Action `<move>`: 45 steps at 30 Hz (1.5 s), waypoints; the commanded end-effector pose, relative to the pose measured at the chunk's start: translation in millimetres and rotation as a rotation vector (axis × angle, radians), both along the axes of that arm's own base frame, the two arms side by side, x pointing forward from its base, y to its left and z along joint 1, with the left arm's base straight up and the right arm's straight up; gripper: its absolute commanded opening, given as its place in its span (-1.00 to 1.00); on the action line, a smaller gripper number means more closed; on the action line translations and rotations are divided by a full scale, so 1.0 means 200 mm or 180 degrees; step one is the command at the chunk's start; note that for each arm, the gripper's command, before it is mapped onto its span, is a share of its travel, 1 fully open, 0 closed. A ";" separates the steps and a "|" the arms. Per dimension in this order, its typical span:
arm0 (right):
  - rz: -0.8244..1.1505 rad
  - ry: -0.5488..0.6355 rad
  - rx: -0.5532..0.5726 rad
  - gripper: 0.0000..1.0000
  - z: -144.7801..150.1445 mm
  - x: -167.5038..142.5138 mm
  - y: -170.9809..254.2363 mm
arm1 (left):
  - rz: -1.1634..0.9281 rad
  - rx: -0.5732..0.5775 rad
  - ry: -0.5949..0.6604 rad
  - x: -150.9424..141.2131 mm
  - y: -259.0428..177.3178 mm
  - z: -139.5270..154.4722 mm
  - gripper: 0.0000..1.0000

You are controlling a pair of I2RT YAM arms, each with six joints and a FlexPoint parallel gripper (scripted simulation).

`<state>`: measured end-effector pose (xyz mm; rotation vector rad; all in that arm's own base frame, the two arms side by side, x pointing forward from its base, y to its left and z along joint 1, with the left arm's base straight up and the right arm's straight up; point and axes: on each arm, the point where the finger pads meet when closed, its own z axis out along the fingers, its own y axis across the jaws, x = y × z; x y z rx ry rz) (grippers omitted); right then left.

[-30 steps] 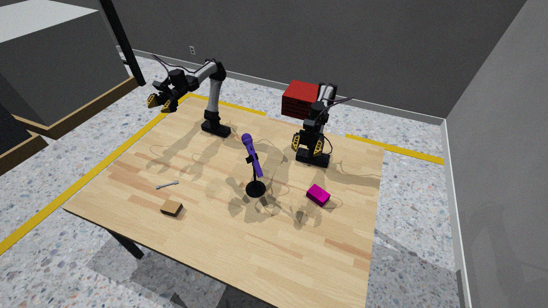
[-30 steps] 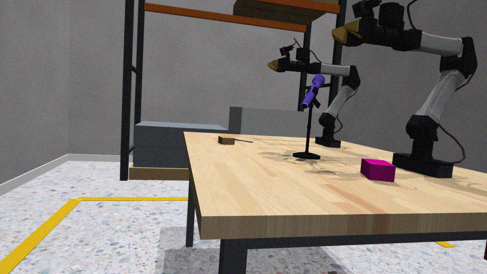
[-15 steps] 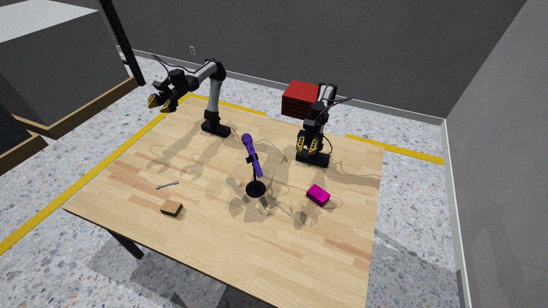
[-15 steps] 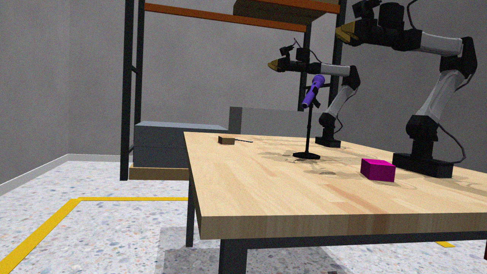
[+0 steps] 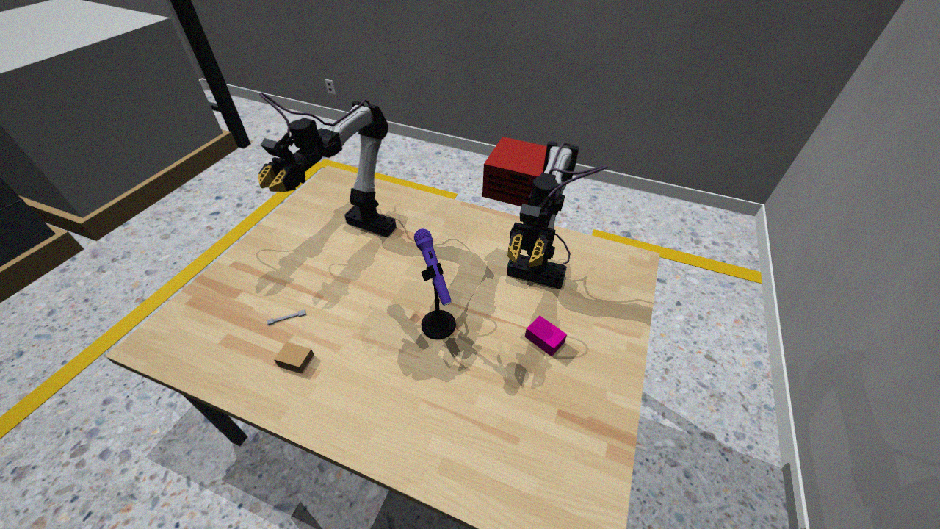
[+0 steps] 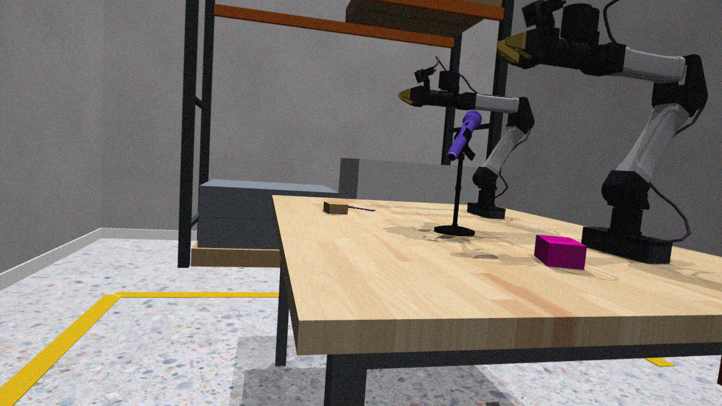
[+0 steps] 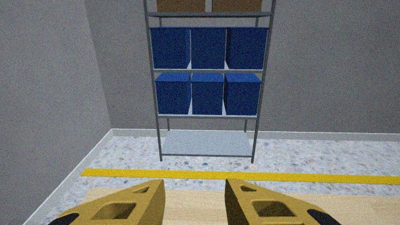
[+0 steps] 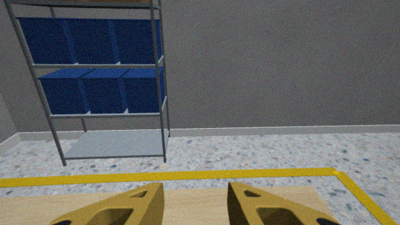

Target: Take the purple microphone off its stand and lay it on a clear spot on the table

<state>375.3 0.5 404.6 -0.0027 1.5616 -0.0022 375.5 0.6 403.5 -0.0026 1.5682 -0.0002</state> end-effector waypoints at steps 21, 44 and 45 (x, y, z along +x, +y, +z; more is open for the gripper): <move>0.0960 -0.0310 0.0001 -0.36 0.12 0.17 0.35 | 0.0060 0.0005 -0.0167 -0.04 0.02 0.11 -0.36; 0.2459 -0.0318 -0.0033 -0.36 -0.08 0.37 0.96 | 0.0059 0.0005 -0.0167 -0.04 0.02 0.11 -0.36; 0.2549 -0.0312 -0.0033 -0.36 -0.10 0.38 1.00 | 0.0059 0.0005 -0.0167 -0.04 0.02 0.11 -0.36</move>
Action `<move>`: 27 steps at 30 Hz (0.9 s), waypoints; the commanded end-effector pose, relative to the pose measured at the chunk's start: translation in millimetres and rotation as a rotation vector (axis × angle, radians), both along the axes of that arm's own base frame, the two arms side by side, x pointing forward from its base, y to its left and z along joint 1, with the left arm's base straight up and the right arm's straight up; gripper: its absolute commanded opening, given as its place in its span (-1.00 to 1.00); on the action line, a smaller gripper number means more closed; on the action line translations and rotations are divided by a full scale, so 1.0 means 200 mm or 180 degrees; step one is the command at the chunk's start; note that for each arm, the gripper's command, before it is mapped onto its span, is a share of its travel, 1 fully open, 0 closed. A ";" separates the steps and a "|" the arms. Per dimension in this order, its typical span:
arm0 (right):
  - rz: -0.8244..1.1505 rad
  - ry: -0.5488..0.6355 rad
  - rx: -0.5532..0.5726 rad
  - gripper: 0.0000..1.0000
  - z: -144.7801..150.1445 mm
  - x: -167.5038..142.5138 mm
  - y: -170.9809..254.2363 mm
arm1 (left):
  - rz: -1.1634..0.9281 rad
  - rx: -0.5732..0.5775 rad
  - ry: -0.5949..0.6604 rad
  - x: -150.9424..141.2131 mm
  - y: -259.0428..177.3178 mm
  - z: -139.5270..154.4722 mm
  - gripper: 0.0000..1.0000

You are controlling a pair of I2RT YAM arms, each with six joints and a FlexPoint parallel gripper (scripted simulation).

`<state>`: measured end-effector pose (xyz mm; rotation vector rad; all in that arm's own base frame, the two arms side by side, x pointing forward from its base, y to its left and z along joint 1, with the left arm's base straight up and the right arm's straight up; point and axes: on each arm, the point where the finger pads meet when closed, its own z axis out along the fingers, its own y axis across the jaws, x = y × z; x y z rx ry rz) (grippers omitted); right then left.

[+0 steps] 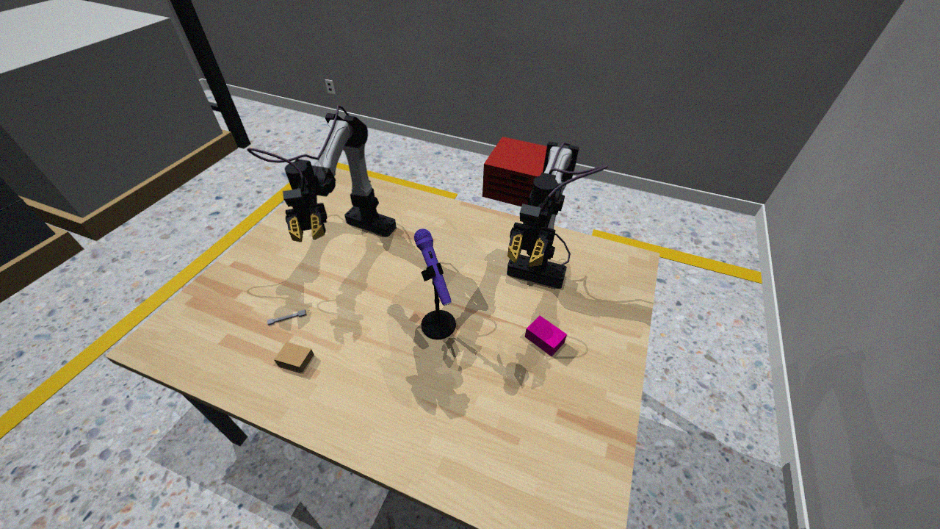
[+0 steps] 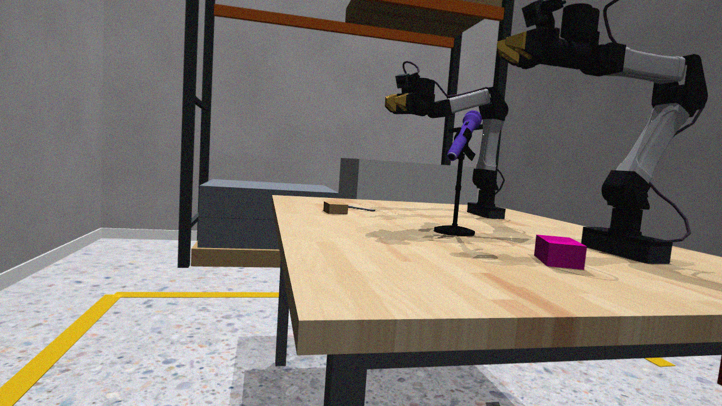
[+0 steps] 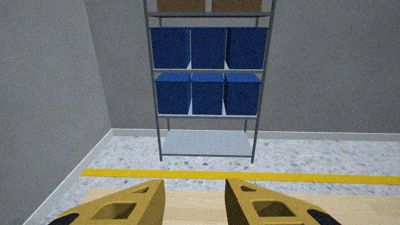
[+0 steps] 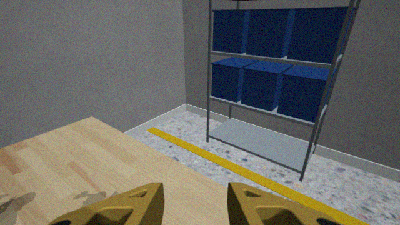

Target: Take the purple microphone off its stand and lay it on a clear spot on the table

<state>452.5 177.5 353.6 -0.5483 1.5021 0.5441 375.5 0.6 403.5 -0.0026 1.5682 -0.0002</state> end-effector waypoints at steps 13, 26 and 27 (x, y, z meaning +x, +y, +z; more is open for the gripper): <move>0.1242 -0.0334 0.0080 -0.36 -0.03 -0.03 0.47 | 0.0059 0.0005 -0.0167 -0.04 0.02 0.11 -0.36; 0.2288 -0.0319 0.0059 -0.36 -0.33 -0.15 0.83 | 0.0059 0.0005 -0.0167 -0.04 0.02 0.11 -0.36; 0.2368 -0.0318 0.0056 -0.36 -0.36 -0.17 0.86 | 0.0059 0.0005 -0.0167 -0.04 0.02 0.11 -0.36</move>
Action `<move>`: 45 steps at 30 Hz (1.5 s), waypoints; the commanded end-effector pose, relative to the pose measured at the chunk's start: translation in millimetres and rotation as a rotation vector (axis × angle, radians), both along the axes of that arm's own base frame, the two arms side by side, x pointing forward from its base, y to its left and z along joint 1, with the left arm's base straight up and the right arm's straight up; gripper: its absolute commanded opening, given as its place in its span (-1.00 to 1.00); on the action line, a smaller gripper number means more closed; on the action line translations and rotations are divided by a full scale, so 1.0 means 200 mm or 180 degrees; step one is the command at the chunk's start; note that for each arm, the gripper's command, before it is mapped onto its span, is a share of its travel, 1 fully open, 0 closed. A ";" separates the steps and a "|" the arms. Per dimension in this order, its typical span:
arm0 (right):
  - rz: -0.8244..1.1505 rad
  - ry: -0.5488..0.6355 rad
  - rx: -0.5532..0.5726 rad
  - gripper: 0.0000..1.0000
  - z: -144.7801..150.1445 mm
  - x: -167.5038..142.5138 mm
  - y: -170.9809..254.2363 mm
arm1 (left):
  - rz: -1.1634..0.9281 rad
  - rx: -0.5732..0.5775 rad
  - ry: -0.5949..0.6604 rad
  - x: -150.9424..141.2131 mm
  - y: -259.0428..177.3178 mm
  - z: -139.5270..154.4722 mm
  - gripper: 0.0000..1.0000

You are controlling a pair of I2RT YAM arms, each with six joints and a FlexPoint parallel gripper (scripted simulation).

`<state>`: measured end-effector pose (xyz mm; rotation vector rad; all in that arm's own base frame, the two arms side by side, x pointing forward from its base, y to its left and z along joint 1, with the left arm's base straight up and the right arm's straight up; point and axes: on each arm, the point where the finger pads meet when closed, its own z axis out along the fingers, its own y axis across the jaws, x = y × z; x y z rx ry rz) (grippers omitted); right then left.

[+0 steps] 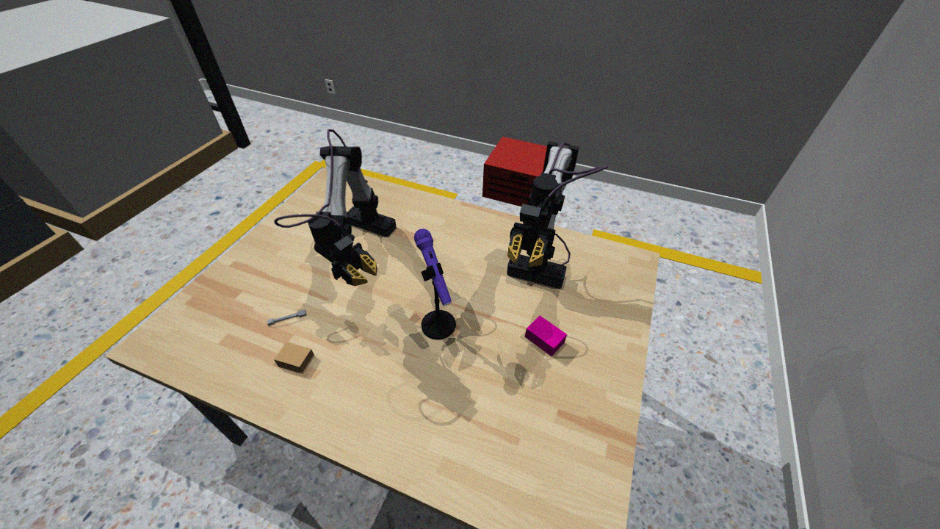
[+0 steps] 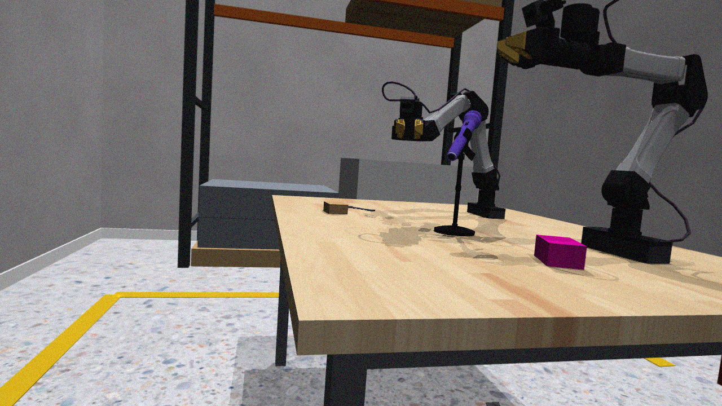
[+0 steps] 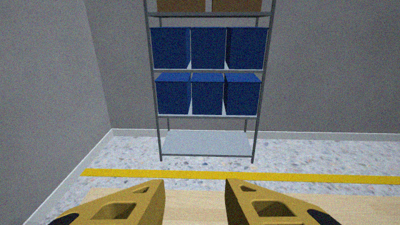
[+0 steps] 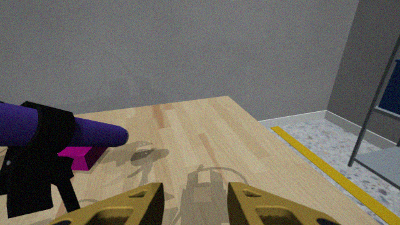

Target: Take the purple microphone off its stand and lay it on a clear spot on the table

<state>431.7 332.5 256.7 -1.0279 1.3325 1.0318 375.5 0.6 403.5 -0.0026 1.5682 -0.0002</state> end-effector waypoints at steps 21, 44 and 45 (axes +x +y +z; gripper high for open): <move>0.1665 -0.0339 0.0153 -0.36 -0.30 -0.36 0.40 | 0.0059 0.0005 -0.0167 -0.04 0.02 0.11 -0.36; 0.1904 -0.0199 0.0117 -0.36 -0.48 -0.44 0.46 | 0.0059 0.0005 -0.0167 -0.04 0.02 0.11 -0.36; 0.1907 -0.0199 0.0117 -0.36 -0.48 -0.45 0.46 | 0.0059 0.0005 -0.0167 -0.04 0.02 0.11 -0.36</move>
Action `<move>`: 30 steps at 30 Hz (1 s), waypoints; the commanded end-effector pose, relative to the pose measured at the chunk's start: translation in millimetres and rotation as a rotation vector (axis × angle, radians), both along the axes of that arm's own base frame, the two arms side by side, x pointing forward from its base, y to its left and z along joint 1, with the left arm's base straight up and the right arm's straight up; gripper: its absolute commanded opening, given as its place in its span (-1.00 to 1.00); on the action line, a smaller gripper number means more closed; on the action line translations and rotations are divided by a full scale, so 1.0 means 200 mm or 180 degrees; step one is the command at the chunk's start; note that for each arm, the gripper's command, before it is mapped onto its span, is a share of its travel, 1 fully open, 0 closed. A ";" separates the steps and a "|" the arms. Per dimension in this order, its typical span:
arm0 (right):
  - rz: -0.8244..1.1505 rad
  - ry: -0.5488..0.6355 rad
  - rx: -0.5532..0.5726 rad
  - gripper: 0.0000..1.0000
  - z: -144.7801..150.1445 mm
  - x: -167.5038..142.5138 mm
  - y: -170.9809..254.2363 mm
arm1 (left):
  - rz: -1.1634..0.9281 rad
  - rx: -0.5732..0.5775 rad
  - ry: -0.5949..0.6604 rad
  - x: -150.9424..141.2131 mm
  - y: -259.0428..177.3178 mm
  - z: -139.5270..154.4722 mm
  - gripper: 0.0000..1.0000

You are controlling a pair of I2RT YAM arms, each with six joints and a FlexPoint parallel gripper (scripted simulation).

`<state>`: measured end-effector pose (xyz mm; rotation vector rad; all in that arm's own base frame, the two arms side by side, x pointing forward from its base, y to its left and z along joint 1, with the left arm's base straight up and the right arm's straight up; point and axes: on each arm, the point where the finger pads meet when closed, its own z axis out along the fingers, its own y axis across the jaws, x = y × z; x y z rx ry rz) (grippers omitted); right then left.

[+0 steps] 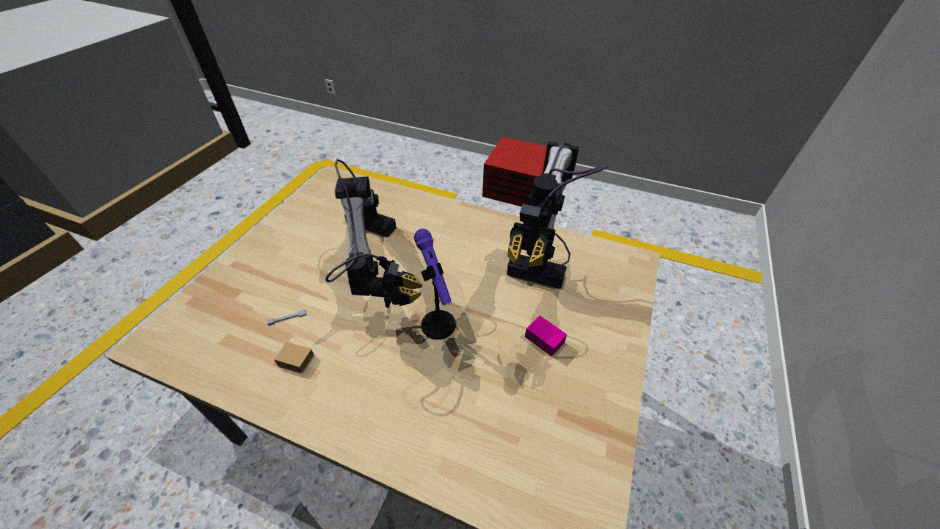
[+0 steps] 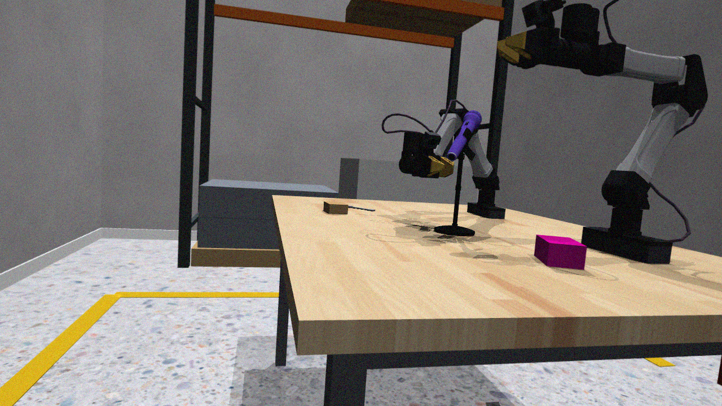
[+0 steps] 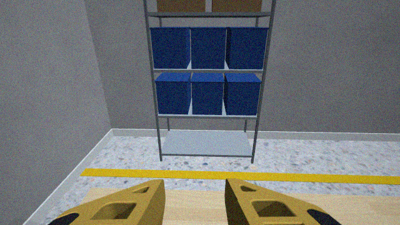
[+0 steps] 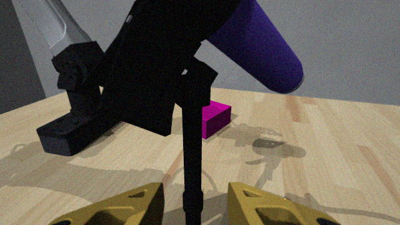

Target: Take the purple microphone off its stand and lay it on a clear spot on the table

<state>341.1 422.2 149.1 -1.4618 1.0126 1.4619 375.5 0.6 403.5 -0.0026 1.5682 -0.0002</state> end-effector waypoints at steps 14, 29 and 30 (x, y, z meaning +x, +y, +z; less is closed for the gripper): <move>-0.0044 -0.0083 0.0043 -0.36 0.04 0.01 -0.01 | 0.0059 0.0005 -0.0168 -0.04 0.02 0.11 -0.36; -0.0014 -0.0084 0.0041 -0.36 0.03 -0.02 0.09 | 0.0059 0.0005 -0.0167 -0.04 0.02 0.11 -0.36; -0.0014 -0.0090 0.0045 -0.36 0.03 -0.02 0.10 | 0.0059 0.0005 -0.0167 -0.04 0.02 0.11 -0.36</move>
